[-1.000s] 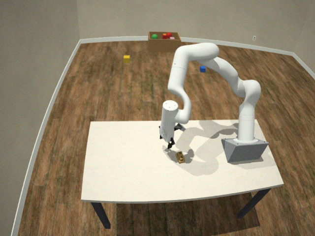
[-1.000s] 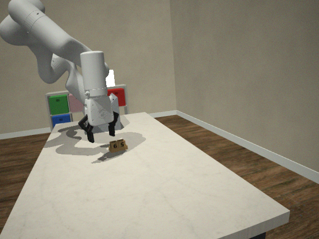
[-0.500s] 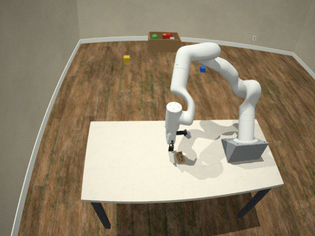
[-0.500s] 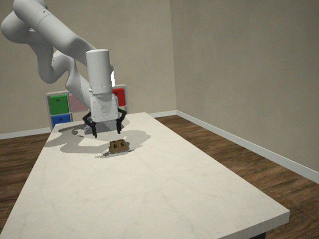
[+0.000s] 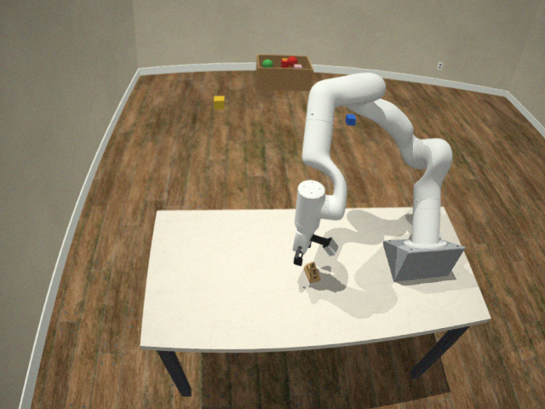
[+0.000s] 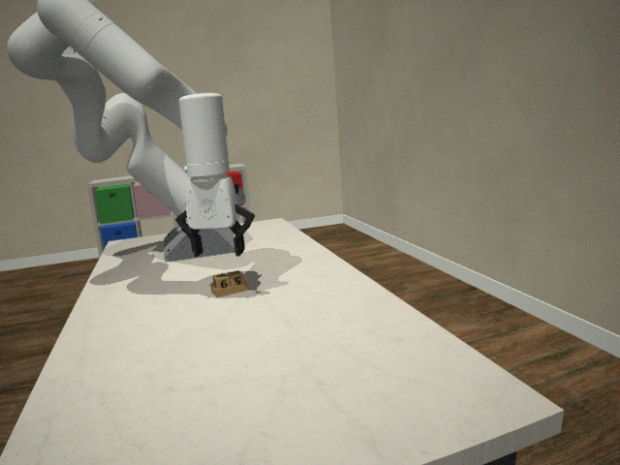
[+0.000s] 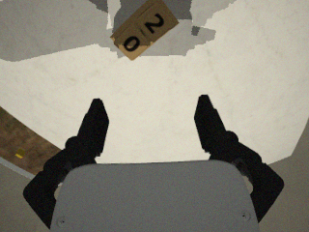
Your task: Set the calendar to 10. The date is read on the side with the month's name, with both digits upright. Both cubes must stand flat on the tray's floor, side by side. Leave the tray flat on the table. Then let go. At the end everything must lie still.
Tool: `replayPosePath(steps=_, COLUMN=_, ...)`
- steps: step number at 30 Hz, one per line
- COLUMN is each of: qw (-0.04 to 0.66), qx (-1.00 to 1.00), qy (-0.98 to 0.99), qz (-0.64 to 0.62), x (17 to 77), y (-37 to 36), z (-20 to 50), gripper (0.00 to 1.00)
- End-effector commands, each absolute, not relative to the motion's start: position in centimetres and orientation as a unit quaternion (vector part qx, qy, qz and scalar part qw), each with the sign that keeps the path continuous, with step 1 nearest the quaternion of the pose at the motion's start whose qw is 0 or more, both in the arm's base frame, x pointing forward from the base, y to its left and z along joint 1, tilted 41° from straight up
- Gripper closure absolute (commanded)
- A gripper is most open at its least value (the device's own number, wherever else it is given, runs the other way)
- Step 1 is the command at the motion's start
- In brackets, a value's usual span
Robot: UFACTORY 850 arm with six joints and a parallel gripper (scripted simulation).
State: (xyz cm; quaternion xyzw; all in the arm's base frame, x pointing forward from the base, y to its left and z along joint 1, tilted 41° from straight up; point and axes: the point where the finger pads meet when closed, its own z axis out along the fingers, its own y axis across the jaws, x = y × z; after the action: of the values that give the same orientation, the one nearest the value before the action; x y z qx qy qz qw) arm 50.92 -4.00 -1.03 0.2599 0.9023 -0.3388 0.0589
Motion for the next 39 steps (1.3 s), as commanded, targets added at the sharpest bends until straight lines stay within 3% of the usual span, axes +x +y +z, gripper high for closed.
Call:
replayPosePath(steps=1, qw=0.097, qx=0.329, qy=0.878, qz=-0.333, x=50.2, y=-3.3, z=-1.3, gripper=0.0)
replayPosePath(steps=20, qw=0.196, qx=0.587, qy=0.731, qz=-0.287, x=46.7, y=-0.8, z=-2.4, gripper=0.0)
replayPosePath(steps=31, qw=0.21, qx=0.62, qy=0.703, qz=-0.278, x=46.2, y=-0.5, z=-2.5, gripper=0.0)
replayPosePath(steps=32, qw=0.21, qx=0.62, qy=0.703, qz=-0.278, x=46.2, y=-0.5, z=-2.5, gripper=0.53)
replayPosePath(steps=39, qw=0.21, qx=0.62, qy=0.703, qz=-0.278, x=46.2, y=-0.5, z=-2.5, gripper=0.53)
